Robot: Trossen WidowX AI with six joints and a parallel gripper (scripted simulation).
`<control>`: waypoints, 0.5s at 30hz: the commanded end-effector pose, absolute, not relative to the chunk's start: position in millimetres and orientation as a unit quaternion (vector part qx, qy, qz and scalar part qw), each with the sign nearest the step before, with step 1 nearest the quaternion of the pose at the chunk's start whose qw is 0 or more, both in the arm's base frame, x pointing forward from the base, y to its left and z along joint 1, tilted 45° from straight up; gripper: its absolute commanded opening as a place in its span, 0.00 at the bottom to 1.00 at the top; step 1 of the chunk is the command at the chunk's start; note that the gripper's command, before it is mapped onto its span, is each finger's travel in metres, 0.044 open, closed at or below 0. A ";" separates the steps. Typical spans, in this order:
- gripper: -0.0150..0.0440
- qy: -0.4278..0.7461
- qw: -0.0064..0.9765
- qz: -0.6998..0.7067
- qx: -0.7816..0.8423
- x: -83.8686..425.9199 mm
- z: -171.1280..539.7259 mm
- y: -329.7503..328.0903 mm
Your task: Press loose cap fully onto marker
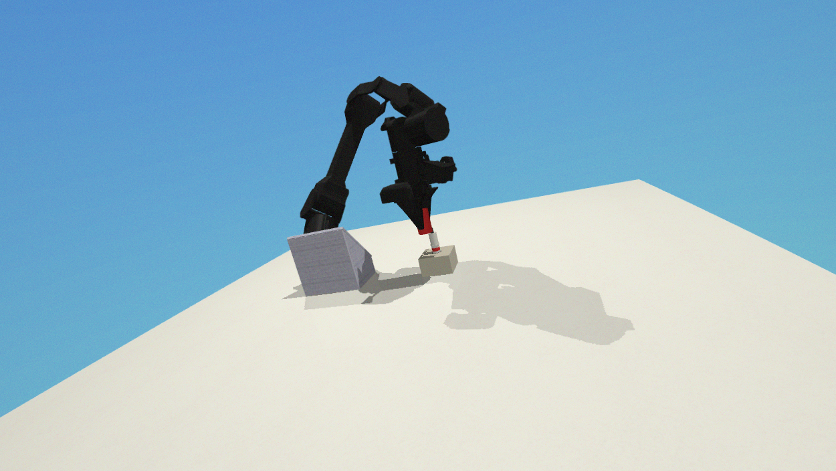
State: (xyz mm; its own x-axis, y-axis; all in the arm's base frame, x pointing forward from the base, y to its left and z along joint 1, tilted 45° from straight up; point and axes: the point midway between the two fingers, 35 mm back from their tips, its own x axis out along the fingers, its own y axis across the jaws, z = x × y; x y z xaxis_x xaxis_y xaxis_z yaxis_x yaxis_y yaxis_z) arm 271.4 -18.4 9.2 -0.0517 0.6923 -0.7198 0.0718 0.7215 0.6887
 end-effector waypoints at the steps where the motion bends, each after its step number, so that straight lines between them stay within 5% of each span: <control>1: 0.25 0.680 0.630 0.247 0.282 272.4 24.2 -11.7; 15: 0.25 0.680 0.629 0.249 0.283 269.4 52.0 3.1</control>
